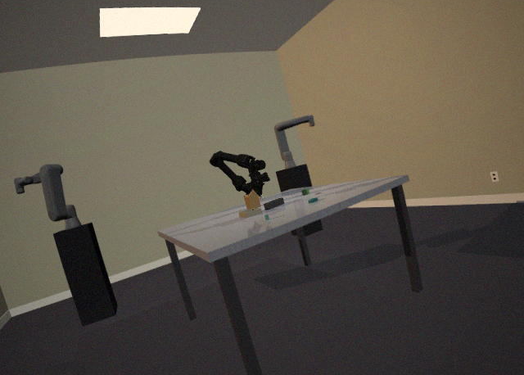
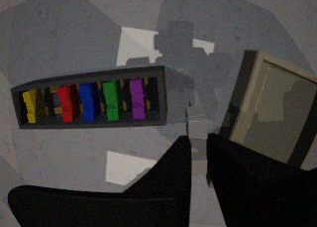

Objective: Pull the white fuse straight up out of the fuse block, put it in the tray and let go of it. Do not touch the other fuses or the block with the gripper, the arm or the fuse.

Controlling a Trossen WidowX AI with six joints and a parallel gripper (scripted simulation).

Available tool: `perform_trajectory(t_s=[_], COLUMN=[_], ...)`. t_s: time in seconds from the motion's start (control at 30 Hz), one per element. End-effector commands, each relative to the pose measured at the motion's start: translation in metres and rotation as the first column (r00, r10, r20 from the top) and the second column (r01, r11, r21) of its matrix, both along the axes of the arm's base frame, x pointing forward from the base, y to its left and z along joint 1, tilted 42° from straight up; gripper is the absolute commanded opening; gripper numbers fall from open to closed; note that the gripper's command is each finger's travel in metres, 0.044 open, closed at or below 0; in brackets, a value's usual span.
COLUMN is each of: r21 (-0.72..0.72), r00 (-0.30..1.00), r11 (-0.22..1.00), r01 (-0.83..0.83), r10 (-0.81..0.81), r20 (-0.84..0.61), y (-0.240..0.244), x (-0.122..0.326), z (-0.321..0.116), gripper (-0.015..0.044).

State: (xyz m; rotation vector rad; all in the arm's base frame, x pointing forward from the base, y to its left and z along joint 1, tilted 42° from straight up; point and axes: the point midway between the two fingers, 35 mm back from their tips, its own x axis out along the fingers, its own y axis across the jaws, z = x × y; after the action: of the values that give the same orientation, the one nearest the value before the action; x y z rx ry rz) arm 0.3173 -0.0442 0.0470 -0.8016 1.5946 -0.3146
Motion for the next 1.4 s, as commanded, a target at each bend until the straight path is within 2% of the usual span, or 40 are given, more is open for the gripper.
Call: perform_trajectory(t_s=[0.0, 0.3, 1.37], r21=[-0.01, -0.034, -0.035], r00=[1.0, 1.0, 1.0], r11=[1.0, 0.999, 0.999], r01=[-0.002, 0.003, 0.003], r10=[0.002, -0.003, -0.003], r20=[0.002, 0.001, 0.001], y=[-0.026, -0.07, -0.097], x=[0.001, -0.008, -0.008], z=[0.024, 0.063, 0.034], gripper=[0.0, 0.0, 0.0])
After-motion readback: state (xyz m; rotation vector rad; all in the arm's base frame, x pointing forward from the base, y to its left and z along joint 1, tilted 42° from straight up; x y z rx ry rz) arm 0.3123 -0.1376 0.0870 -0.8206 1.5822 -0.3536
